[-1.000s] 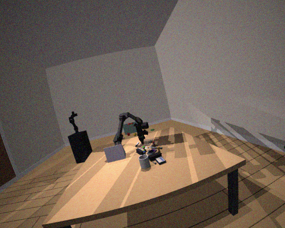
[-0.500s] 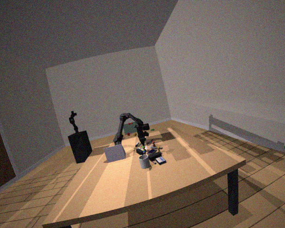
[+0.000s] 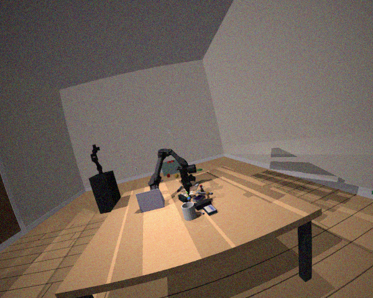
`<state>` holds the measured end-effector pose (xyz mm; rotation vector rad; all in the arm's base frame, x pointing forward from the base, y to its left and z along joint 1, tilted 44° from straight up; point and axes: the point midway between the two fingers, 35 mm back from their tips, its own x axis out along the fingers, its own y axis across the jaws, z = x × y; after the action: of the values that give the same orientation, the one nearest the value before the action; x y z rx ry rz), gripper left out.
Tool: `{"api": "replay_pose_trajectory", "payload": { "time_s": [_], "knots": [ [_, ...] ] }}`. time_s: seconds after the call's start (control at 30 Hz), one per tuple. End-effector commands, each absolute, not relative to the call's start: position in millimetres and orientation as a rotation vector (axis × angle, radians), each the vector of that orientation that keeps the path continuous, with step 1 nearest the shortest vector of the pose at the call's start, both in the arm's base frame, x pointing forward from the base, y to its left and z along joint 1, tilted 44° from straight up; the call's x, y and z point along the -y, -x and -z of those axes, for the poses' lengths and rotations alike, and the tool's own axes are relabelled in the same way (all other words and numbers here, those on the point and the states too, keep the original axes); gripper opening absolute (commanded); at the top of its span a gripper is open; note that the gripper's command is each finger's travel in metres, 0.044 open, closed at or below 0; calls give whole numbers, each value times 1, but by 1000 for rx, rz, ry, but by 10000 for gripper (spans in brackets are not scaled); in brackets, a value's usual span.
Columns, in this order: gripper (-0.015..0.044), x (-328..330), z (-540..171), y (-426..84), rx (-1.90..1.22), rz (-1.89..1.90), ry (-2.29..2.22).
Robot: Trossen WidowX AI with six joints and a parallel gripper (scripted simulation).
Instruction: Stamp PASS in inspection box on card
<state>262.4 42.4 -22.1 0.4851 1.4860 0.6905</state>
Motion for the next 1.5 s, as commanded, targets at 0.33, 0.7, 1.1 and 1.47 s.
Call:
{"api": "replay_pose_trajectory", "payload": {
  "time_s": [0.33,0.7,1.1,1.47],
  "knots": [
    [219,-60,38,-258,-1488,-695,-496],
    [206,-64,43,-258,-1487,-696,-489],
    [126,-64,43,-258,-1487,-696,-489],
    [0,-63,42,-258,-1487,-696,-489]
  ]
}}
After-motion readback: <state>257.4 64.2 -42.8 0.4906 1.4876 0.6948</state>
